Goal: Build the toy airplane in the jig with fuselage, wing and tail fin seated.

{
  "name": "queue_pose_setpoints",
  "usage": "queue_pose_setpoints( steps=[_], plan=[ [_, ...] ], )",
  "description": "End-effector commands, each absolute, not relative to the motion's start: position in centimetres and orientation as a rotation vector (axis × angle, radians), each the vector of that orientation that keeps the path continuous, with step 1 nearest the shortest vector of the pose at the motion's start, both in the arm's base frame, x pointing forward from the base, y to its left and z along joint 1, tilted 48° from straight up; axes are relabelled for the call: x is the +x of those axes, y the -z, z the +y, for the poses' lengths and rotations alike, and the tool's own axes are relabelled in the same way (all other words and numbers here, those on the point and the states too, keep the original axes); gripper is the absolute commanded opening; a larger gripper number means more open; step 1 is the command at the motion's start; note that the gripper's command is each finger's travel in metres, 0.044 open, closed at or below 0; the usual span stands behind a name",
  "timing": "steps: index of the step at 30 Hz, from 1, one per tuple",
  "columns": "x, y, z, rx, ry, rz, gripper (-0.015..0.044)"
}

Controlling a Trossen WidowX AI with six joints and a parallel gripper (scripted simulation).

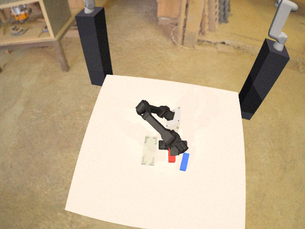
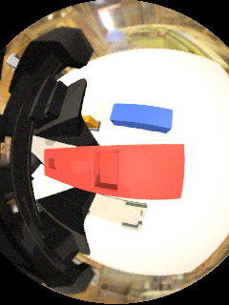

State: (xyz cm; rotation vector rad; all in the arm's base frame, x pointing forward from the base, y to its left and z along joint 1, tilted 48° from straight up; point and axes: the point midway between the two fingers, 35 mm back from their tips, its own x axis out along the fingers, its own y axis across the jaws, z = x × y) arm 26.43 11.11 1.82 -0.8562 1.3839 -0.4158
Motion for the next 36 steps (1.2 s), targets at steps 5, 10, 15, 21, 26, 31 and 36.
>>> queue_pose_setpoints(
  steps=[5, 10, 15, 21, 26, 31, 36],
  plan=[
    [25.7, -3.9, 12.9, -0.846, 0.416, 1.374, 0.0],
    [25.4, -4.4, 13.4, -0.847, 0.419, 1.373, 0.0],
    [25.8, -4.9, 12.4, -0.835, 0.42, 1.372, 0.0],
    [26.4, -5.8, 10.6, -0.816, 0.424, 1.369, 0.0],
    [26.8, -6.5, 9.1, -0.801, 0.43, 1.365, 0.0],
    [27.0, -7.1, 7.6, -0.787, 0.437, 1.36, 0.0],
    [27.2, -7.7, 6.1, -0.774, 0.447, 1.354, 0.0]
  ],
)
